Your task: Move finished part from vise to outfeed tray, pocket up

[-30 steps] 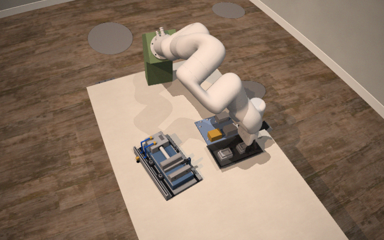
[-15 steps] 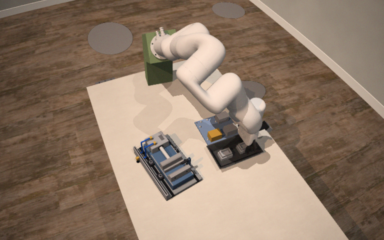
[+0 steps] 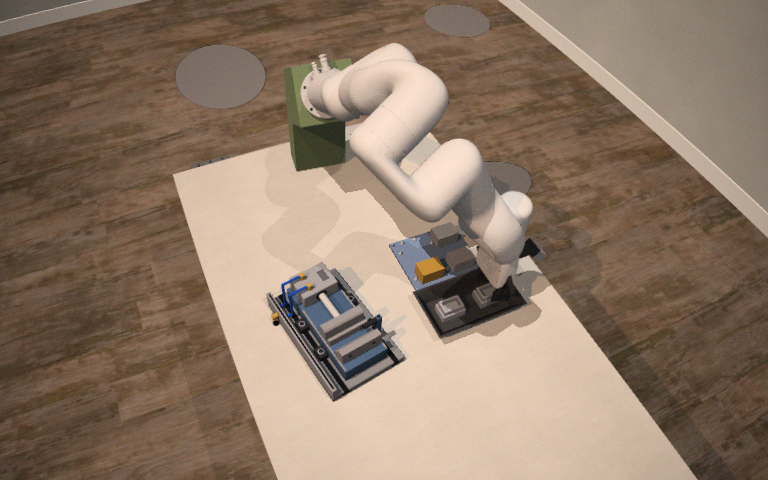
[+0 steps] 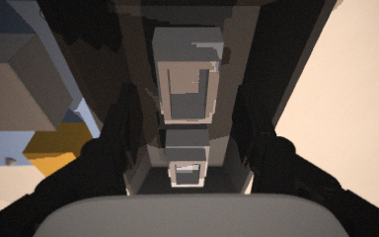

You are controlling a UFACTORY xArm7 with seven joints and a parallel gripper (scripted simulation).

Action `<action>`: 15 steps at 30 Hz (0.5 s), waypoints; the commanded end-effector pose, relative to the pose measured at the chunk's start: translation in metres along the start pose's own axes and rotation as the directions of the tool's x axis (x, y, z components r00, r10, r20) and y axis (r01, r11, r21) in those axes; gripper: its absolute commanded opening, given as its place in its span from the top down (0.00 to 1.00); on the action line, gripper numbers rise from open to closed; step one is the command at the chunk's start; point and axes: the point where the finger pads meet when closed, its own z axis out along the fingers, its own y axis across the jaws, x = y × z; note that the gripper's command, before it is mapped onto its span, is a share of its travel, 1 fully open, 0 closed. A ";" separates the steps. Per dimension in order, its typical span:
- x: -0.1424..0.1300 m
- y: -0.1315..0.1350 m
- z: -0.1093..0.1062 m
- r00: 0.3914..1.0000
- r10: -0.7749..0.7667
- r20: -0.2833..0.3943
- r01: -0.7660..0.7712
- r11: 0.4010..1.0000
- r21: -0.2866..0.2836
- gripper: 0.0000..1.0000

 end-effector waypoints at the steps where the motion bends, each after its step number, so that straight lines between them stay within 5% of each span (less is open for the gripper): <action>1: 0.001 0.001 -0.017 1.000 0.000 -0.003 0.000 1.000 -0.002 0.31; 15: 0.001 0.001 -0.083 1.000 0.000 -0.003 0.000 1.000 -0.002 0.31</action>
